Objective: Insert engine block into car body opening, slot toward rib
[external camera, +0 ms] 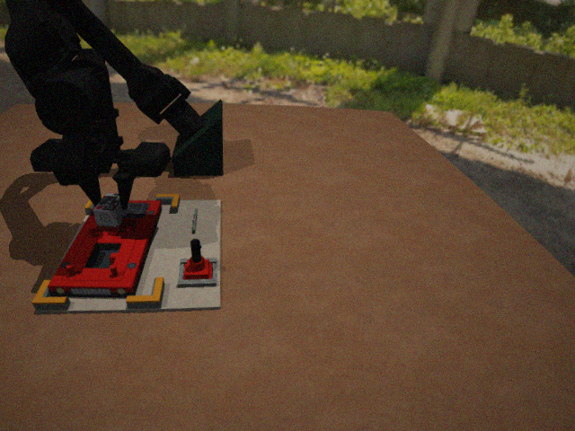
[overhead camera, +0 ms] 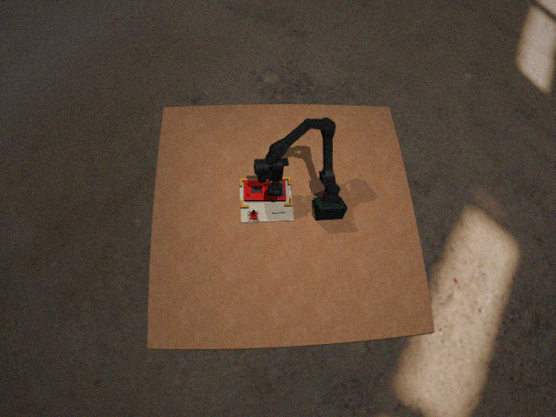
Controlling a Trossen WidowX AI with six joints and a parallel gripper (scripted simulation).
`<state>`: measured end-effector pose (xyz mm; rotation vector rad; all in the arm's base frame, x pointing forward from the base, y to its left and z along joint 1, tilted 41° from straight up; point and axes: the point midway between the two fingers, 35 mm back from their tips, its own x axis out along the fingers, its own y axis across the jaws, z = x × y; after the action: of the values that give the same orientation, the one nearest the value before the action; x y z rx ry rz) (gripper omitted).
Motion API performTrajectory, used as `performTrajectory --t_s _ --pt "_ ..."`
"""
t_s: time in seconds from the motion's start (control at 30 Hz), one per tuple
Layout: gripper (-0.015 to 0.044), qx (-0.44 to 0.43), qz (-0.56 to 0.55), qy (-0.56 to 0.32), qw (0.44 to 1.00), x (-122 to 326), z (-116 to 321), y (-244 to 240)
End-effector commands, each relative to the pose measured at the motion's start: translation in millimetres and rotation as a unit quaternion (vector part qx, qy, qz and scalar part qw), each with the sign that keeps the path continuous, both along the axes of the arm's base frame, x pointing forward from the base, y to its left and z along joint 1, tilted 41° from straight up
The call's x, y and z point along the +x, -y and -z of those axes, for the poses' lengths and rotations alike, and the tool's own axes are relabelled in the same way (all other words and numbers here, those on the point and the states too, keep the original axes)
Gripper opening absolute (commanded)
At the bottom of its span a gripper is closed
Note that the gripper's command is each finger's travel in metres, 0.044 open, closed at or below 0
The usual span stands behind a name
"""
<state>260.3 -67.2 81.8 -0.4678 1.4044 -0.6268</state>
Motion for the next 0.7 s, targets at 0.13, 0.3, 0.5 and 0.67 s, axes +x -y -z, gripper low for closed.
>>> performTrajectory --t_s 0.13,0.3,0.5,0.67 --pt "0.0111 -0.002 -0.002 -0.002 1.000 -0.1 0.4 0.6" --pt "0.0000 -0.001 -0.002 -0.002 1.000 1.0 -2.9 -2.6" --pt "0.0000 0.001 -0.002 -0.002 1.000 4.4 -16.3 -15.6" --pt "0.0000 0.003 -0.003 -0.002 1.000 6.0 -27.9 -26.5"
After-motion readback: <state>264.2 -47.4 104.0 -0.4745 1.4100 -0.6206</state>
